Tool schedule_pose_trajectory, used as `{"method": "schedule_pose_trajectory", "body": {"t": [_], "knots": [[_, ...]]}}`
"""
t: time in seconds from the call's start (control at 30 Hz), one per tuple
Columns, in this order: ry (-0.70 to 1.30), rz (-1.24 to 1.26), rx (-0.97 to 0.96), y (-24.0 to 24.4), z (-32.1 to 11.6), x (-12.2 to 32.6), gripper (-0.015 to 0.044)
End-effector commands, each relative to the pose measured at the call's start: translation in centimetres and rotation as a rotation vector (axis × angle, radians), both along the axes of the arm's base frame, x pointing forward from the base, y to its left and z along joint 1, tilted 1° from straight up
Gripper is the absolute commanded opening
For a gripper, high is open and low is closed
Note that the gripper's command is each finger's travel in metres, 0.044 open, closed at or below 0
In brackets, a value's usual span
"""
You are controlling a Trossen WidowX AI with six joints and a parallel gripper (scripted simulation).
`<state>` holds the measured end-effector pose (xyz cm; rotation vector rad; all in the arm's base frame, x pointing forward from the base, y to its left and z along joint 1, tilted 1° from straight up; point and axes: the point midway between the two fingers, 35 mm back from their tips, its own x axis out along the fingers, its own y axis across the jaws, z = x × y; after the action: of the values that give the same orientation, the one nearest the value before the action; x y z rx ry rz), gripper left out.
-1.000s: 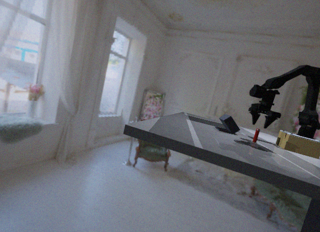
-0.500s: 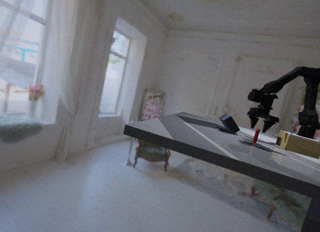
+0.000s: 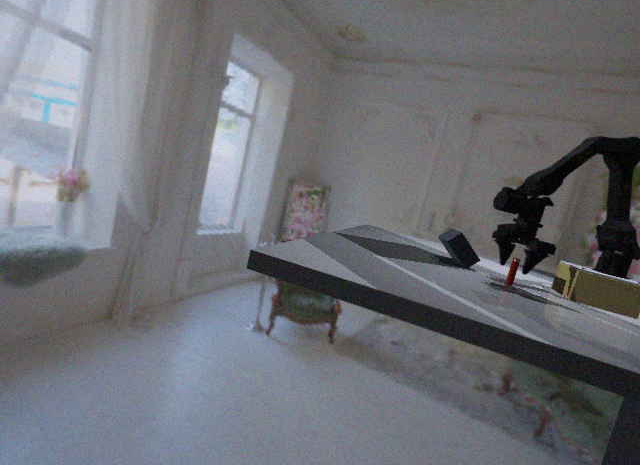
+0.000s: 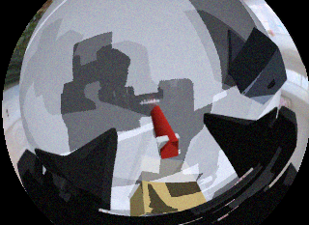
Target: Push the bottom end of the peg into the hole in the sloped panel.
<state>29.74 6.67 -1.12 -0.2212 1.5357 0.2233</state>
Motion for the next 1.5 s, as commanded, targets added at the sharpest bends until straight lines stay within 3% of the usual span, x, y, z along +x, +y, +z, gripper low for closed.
{"method": "schedule_pose_trajectory", "body": {"t": [0.0, 0.13, 0.63, 0.97, 1.47], "knots": [[0.011, 0.003, 0.002, 0.0, -0.8, -0.2, 0.044], [0.011, 0.003, 0.002, 0.0, -0.8, -0.2, 0.044], [0.004, 0.0, -0.001, 0.0, -0.5, -0.1, 0.0046], [0.005, 0.0, -0.001, 0.0, 0.0, -0.1, 0.0], [0.011, 0.003, 0.002, -0.2, 7.4, -0.2, 0.0]]}}
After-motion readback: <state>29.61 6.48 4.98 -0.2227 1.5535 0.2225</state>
